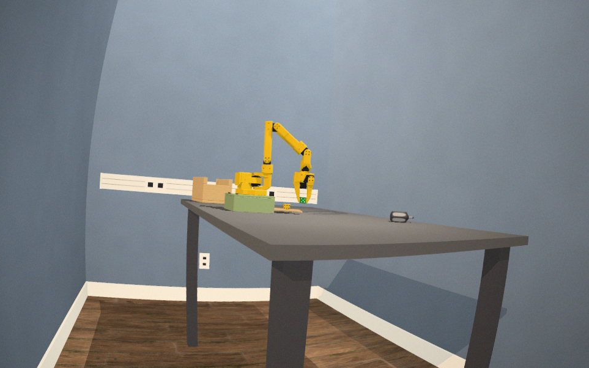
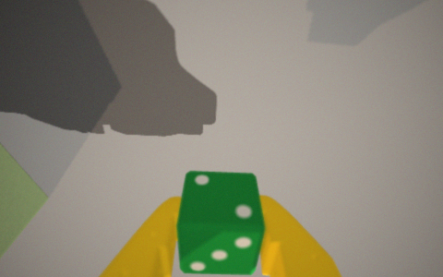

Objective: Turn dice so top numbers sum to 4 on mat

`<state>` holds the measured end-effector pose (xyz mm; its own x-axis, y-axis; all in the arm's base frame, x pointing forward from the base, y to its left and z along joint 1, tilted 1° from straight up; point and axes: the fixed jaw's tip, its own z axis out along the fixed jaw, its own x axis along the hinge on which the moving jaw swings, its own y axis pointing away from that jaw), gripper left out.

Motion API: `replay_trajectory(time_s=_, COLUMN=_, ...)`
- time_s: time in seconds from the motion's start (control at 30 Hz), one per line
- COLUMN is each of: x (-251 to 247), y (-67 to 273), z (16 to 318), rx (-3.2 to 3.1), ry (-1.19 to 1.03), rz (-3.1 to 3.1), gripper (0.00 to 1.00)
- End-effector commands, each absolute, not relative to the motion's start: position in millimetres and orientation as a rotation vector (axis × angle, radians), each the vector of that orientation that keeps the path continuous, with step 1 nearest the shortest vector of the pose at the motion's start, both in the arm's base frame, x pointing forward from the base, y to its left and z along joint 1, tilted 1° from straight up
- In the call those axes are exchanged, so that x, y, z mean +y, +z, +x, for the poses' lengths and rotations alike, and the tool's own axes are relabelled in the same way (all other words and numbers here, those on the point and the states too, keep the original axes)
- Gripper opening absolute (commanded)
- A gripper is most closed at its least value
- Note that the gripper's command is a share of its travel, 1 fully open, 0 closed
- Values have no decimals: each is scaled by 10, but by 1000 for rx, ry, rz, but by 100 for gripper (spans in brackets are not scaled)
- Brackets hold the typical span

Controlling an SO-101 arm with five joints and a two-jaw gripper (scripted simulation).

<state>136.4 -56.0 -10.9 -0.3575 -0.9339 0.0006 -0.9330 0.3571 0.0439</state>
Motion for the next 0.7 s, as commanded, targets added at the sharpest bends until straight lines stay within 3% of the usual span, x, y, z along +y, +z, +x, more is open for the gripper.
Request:
replay_trajectory(time_s=0.0, x=-545, y=-100, z=1374, rx=-2576, ry=-34, rz=1772, gripper=0)
replay_trajectory(time_s=0.67, x=-518, y=-65, z=1388, rx=-2589, ry=-1, rz=1779, gripper=0)
